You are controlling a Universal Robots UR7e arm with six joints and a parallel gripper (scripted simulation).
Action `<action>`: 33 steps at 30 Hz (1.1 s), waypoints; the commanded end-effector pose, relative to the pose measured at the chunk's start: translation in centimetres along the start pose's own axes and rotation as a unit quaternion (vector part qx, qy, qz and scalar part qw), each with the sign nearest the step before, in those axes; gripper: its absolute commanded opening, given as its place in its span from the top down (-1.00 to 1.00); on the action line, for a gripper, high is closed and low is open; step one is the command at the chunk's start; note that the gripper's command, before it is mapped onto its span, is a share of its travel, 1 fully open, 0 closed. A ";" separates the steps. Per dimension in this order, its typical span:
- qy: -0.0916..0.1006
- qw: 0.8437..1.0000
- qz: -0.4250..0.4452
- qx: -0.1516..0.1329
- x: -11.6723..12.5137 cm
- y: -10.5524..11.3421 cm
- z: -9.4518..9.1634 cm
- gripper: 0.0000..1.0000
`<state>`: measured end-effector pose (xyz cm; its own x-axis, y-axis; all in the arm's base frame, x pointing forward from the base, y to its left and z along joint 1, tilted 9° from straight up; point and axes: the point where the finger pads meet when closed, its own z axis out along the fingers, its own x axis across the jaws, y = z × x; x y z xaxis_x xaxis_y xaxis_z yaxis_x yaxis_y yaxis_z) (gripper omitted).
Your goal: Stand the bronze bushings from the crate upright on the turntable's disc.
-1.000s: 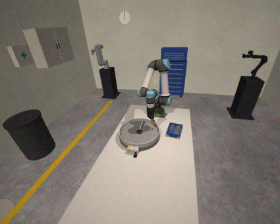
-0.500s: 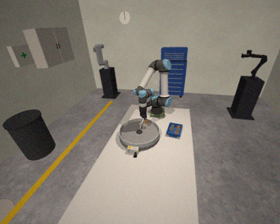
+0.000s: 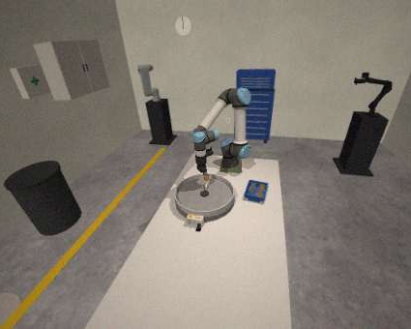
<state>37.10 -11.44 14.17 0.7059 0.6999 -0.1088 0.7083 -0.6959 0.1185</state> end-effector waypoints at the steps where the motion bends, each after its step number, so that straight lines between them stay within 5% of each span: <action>1: 0.001 1.000 0.000 0.000 -1.3 1.4 0.0 1.00; 33: 0.001 1.000 0.000 0.000 -4.1 4.0 0.0 1.00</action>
<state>37.01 -16.99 15.03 0.7052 0.7009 -0.1069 0.7090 -0.6954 0.1176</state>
